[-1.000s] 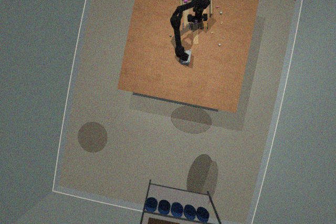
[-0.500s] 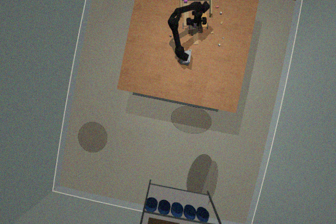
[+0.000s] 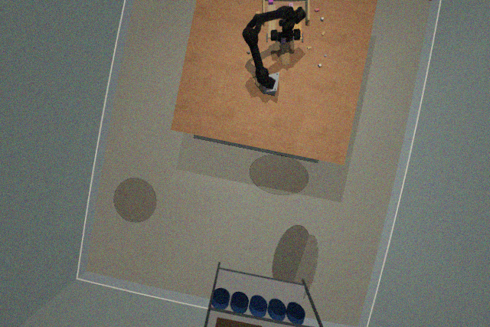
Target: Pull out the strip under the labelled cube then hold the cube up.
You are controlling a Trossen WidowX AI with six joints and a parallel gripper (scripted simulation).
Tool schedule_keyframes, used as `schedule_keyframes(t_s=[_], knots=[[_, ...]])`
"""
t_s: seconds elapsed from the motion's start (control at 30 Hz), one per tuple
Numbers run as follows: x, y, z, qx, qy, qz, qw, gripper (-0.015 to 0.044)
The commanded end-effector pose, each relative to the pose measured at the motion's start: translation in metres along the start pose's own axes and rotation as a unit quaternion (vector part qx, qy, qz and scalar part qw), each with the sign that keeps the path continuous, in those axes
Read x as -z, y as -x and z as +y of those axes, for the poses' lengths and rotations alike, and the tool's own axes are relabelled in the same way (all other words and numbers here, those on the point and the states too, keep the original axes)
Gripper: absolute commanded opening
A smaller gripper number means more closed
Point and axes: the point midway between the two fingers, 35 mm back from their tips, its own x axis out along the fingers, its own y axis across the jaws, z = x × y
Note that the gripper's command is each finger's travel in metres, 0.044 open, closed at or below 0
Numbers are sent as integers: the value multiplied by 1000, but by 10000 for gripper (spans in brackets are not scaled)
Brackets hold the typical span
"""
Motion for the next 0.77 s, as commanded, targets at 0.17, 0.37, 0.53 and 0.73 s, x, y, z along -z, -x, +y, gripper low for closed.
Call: schedule_keyframes(t_s=[0.17, 0.37, 0.53, 0.73], knots=[[-1, 25, -1, 6, 4, -6, 1000, 0], [-1, 25, -1, 6, 4, -6, 1000, 0], [-1, 25, -1, 6, 4, -6, 1000, 0], [-1, 25, -1, 6, 4, -6, 1000, 0]])
